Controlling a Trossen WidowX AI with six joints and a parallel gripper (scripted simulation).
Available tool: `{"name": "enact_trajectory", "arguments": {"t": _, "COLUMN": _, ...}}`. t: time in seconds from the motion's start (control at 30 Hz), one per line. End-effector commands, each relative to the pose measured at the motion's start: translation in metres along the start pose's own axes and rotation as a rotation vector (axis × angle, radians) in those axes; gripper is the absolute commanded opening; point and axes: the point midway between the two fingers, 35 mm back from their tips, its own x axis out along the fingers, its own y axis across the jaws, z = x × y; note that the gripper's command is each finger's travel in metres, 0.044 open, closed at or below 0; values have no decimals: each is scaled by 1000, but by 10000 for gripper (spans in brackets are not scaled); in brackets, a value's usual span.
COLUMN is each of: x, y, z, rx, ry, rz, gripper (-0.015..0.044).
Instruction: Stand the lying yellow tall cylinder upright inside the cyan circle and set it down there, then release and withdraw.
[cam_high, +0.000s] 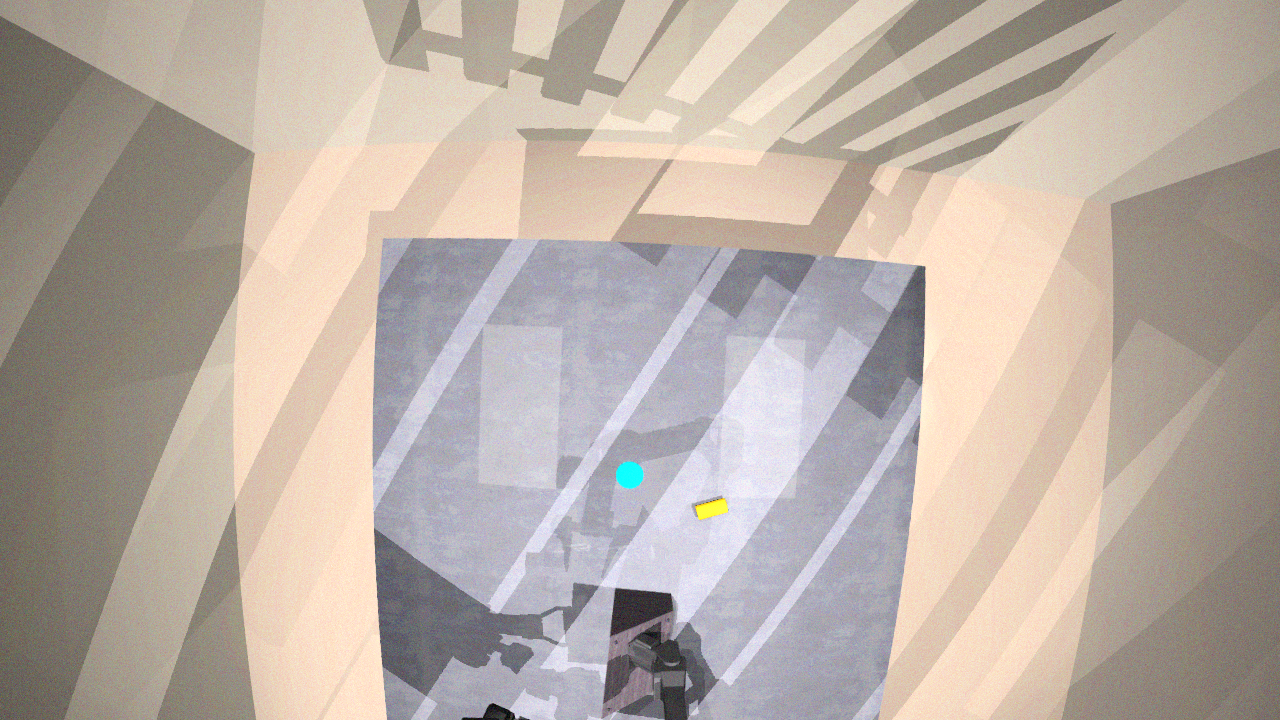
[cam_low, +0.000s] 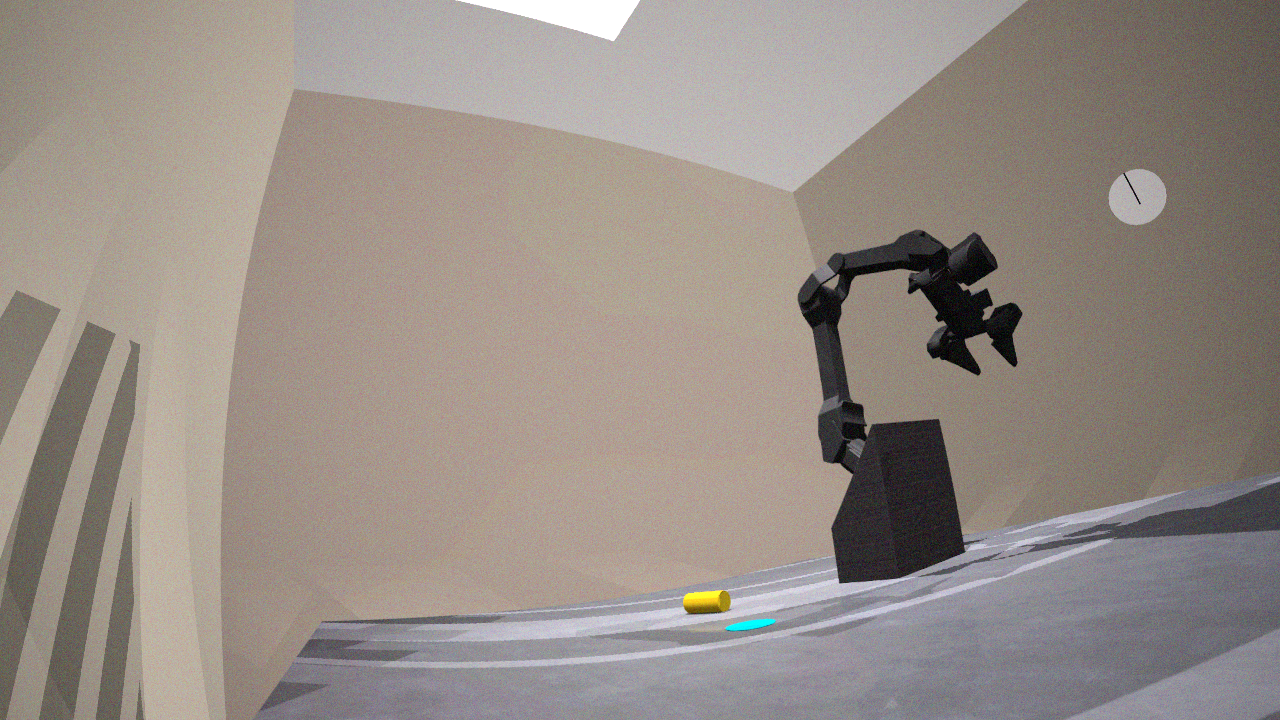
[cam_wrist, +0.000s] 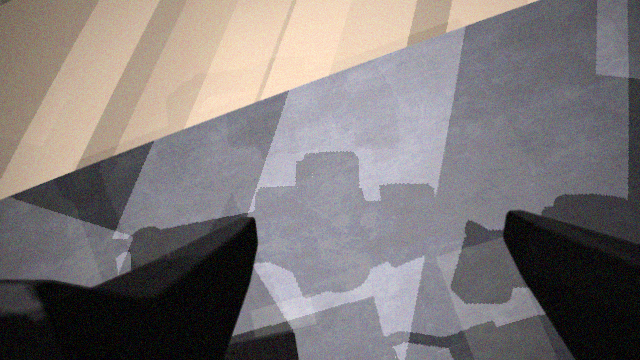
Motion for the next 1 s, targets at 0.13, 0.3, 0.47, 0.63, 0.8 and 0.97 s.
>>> {"name": "enact_trajectory", "arguments": {"t": 0.13, "x": -30, "y": -7, "z": -18, "rx": 137, "ry": -53, "rz": -60, "gripper": 309}}
{"name": "enact_trajectory", "arguments": {"t": 0.3, "x": -65, "y": -17, "z": -46, "rx": 343, "ry": -93, "rz": -154, "gripper": 309}}
{"name": "enact_trajectory", "arguments": {"t": 0.47, "x": -95, "y": -27, "z": -76, "rx": 560, "ry": -119, "rz": -255, "gripper": 309}}
{"name": "enact_trajectory", "arguments": {"t": 0.63, "x": -124, "y": -33, "z": -110, "rx": 790, "ry": -159, "rz": -352, "gripper": 309}}
{"name": "enact_trajectory", "arguments": {"t": 0.8, "x": -150, "y": -34, "z": -148, "rx": 1032, "ry": -210, "rz": -446, "gripper": 309}}
{"name": "enact_trajectory", "arguments": {"t": 0.97, "x": -172, "y": -30, "z": -189, "rx": 1284, "ry": -273, "rz": -534, "gripper": 309}}
